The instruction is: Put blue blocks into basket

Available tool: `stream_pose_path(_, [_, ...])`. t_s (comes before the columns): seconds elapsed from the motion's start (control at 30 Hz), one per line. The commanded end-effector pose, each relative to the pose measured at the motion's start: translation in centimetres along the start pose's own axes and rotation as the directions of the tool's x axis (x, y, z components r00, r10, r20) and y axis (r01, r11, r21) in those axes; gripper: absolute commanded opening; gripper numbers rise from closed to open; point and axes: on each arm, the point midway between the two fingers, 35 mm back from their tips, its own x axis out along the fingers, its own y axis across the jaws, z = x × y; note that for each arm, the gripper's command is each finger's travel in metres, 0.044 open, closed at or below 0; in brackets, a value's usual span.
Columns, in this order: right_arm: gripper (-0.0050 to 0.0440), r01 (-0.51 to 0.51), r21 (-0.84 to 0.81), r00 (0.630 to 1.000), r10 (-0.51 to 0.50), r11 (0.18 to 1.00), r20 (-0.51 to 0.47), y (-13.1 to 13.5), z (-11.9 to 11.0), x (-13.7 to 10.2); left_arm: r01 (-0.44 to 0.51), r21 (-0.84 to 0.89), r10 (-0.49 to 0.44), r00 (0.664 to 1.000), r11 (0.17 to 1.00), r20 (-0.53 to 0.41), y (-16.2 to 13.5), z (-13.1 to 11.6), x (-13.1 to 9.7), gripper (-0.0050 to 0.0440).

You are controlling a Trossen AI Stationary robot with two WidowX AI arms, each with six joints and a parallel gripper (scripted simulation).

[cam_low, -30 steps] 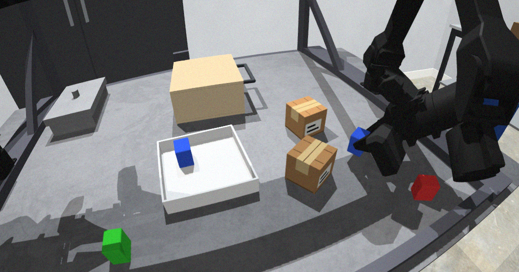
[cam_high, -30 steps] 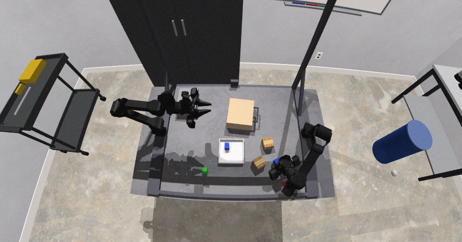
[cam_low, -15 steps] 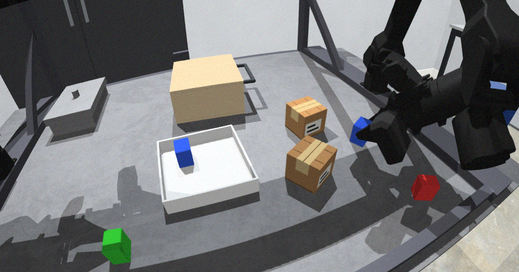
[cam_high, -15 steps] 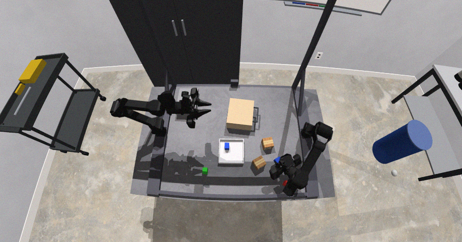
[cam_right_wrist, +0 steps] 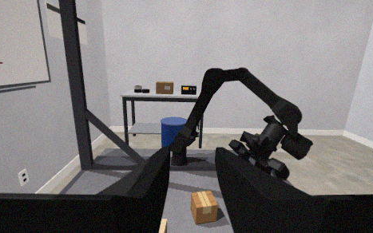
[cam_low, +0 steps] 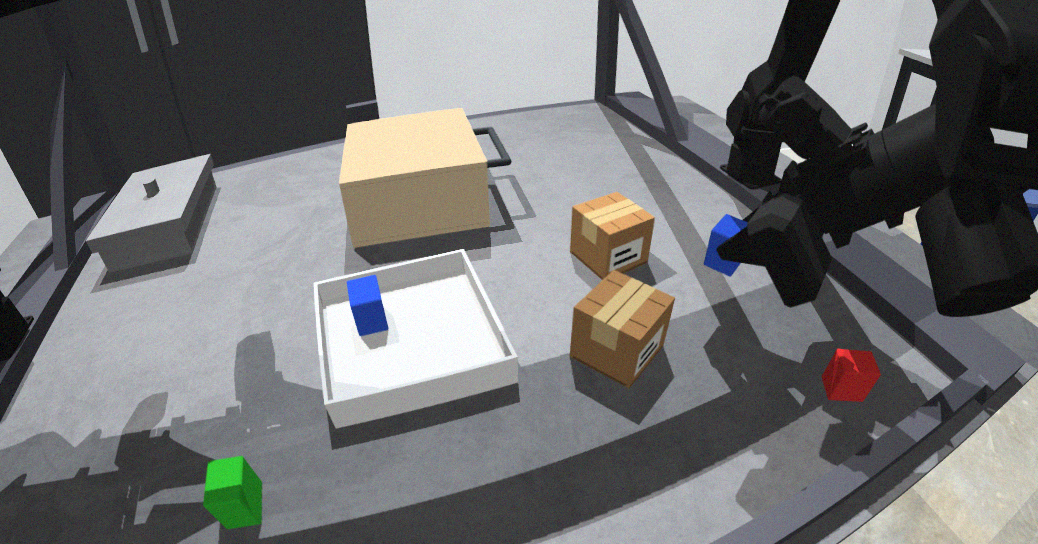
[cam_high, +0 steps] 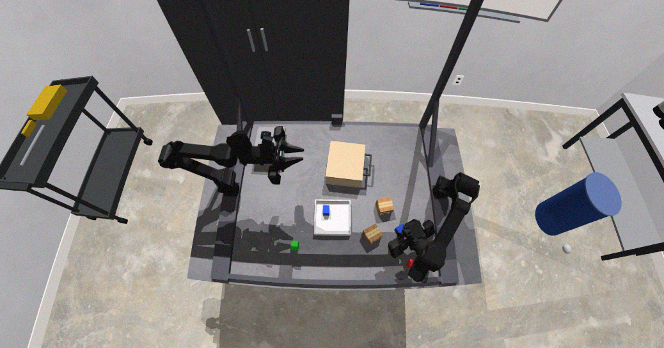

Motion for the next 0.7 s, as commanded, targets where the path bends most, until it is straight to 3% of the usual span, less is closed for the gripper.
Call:
stream_pose_path(0.0, [0.0136,0.003,-0.002,0.999,-0.003,1.0,0.049,0.0,2.0,-0.4,-0.056,0.043,0.059,0.995,0.998,-0.078,1.1,1.4,-1.6,-0.005])
stream_pose_path(0.13, [0.0136,0.003,-0.002,0.999,-0.003,1.0,0.049,0.0,2.0,-0.4,-0.086,0.053,0.092,0.987,0.995,-0.133,2.0,2.2,-2.0,-0.005])
stream_pose_path(0.3, [0.0136,0.003,-0.002,0.999,-0.003,1.0,0.049,0.0,2.0,-0.4,-0.207,0.072,0.219,0.939,0.976,-0.265,4.2,4.7,-3.6,-0.005])
stream_pose_path(0.47, [0.0136,0.003,-0.002,0.999,-0.003,1.0,0.049,0.0,2.0,-0.4,-0.348,0.126,0.37,0.864,0.929,-0.341,6.1,8.2,-5.6,-0.005])
stream_pose_path(0.63, [0.0136,0.003,-0.002,0.999,-0.003,1.0,0.049,0.0,2.0,-0.4,-0.502,0.184,0.533,0.766,0.845,-0.359,7.4,12.6,-7.9,-0.005])
stream_pose_path(0.67, [0.0136,0.003,-0.002,0.999,-0.003,1.0,0.049,0.0,2.0,-0.4,-0.502,0.184,0.533,0.766,0.845,-0.359,7.4,12.6,-7.9,-0.005])
